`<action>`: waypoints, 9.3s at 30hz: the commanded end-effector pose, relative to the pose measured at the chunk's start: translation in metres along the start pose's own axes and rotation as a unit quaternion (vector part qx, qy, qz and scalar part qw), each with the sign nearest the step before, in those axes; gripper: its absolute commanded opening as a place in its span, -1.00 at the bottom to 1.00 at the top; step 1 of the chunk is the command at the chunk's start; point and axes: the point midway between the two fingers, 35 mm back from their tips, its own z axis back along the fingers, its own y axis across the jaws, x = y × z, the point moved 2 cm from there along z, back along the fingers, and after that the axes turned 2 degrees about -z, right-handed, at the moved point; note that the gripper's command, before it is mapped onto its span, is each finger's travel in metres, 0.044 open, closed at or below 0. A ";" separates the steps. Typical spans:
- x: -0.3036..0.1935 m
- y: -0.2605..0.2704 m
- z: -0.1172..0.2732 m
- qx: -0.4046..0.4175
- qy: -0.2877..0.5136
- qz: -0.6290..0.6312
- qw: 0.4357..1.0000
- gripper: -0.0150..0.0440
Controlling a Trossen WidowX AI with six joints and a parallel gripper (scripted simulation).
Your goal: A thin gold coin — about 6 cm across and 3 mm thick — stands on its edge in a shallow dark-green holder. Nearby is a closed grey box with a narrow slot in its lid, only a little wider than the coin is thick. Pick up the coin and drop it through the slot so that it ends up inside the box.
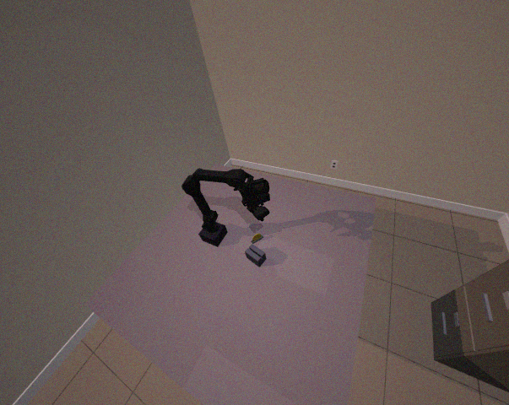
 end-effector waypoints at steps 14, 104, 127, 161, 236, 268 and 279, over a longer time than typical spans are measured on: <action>-0.036 0.086 -0.135 0.144 0.075 -0.002 0.987 0.05; -0.038 0.088 -0.160 0.145 0.074 -0.002 0.987 -0.49; -0.035 0.078 -0.118 0.140 0.083 -0.060 0.985 -0.49; -0.040 0.080 -0.115 0.074 0.145 -0.572 0.804 -0.49; -0.101 -0.026 -0.137 0.067 0.146 -0.570 0.806 -0.49; -0.103 -0.021 -0.145 0.067 0.146 -0.572 0.804 -0.49; -0.103 -0.020 -0.151 0.067 0.146 -0.572 0.804 -0.49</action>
